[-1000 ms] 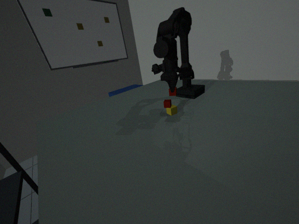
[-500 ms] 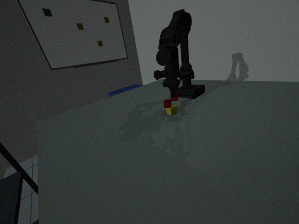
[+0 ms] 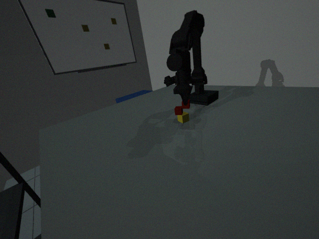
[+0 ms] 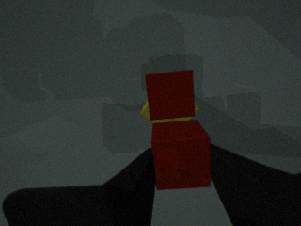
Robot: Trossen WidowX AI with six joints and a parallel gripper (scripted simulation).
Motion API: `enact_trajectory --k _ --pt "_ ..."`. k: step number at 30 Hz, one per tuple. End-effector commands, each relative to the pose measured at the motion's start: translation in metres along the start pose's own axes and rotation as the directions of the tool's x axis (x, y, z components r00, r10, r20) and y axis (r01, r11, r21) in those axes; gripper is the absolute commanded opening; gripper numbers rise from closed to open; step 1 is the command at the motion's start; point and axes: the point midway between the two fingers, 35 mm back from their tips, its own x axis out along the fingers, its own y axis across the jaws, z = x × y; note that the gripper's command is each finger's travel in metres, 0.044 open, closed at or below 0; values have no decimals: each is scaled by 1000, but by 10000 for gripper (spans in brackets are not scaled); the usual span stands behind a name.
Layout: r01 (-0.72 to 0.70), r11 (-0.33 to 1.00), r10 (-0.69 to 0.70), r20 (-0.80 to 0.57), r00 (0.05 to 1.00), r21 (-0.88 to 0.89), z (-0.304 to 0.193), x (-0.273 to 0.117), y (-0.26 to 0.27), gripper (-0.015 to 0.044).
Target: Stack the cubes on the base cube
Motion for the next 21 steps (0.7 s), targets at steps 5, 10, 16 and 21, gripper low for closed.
enact_trajectory --k 5,10,16,21 --pt "2 1000 -2 -4 1000 5 -1 19 1 105" --pt "2 1000 -2 -4 1000 5 -1 27 1 105" --pt "2 1000 -2 -4 1000 5 -1 27 1 105" --pt "2 1000 -2 -4 1000 5 -1 27 1 105"
